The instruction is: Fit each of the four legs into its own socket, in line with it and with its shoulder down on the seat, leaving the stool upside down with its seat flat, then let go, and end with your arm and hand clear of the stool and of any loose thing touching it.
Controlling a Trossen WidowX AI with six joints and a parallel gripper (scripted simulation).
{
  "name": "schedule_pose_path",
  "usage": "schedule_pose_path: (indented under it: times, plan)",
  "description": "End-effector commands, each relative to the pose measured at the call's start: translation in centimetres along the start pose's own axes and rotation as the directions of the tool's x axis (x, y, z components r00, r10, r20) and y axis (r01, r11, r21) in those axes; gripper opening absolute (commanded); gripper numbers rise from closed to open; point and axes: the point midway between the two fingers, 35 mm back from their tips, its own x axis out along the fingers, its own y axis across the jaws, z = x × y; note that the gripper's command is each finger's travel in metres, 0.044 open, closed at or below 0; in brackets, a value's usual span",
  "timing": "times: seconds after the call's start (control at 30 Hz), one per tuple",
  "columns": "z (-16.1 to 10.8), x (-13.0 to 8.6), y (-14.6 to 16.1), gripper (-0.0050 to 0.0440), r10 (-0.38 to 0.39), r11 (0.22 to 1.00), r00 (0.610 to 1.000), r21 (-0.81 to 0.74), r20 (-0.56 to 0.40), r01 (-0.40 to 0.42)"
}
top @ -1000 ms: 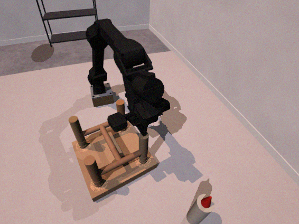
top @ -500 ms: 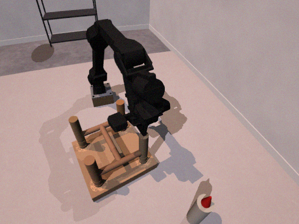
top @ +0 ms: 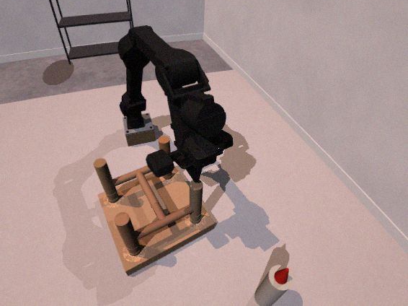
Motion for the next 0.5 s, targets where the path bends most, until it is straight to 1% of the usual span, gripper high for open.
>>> schedule_pose_path:
  times: [0.0, 0.33, 0.37, 0.4, 0.47]
  plan:
    - [0.3, -0.8, 0.0, 0.0, 0.0, 1.0, 1.0, 0.0, 0.01, 0.0]
    - [0.5, -1.8, 0.0, 0.0, 0.0, 1.0, 1.0, 0.0, 0.019, 0.0]
    - [0.2, -1.4, 0.0, 0.0, 0.0, 1.0, 1.0, 0.0, 0.011, 0.0]
    - [-0.3, -1.8, 0.1, 0.0, 0.001, 1.0, 1.0, 0.0, 0.009, -0.001]
    - [-2.2, -3.1, 0.3, 0.0, 0.002, 1.0, 1.0, -0.001, 0.003, -0.002]
